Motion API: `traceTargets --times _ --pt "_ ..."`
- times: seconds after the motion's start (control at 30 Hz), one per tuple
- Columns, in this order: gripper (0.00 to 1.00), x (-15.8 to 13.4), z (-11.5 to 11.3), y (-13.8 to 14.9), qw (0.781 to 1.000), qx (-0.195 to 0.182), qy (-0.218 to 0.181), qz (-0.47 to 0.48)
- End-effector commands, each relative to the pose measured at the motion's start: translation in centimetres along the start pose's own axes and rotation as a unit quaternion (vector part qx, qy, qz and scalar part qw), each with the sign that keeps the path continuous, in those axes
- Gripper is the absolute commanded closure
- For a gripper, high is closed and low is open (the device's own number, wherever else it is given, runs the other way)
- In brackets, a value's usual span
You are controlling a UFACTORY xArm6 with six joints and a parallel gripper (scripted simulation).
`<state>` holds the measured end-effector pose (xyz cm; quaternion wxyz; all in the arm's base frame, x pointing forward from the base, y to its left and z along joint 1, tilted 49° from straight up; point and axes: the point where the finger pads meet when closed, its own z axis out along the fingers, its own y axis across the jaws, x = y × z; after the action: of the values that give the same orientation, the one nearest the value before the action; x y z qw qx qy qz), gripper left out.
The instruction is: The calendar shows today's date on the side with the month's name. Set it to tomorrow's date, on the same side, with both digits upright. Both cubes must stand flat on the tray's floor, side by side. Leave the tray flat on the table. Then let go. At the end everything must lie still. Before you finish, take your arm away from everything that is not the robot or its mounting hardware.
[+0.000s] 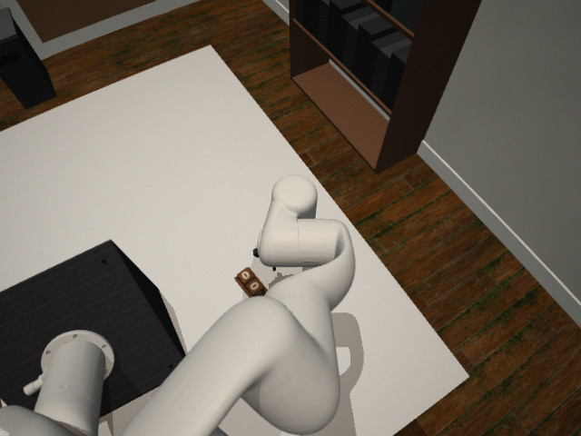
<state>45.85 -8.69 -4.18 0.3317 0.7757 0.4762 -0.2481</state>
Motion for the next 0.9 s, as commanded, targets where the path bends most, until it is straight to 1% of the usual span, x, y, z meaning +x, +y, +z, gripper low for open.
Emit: traceTargets --times 0.0,0.03,0.1,0.87 --pt "0.00 -0.63 -0.14 0.75 0.999 -0.004 0.001 0.054" --pt "0.00 -1.24 -0.14 1.33 0.999 -0.004 0.001 0.054" --pt "0.00 -1.55 -0.14 1.62 0.999 -0.004 0.001 0.054" --pt "0.00 -1.55 0.53 1.63 0.999 -0.004 0.001 0.054"
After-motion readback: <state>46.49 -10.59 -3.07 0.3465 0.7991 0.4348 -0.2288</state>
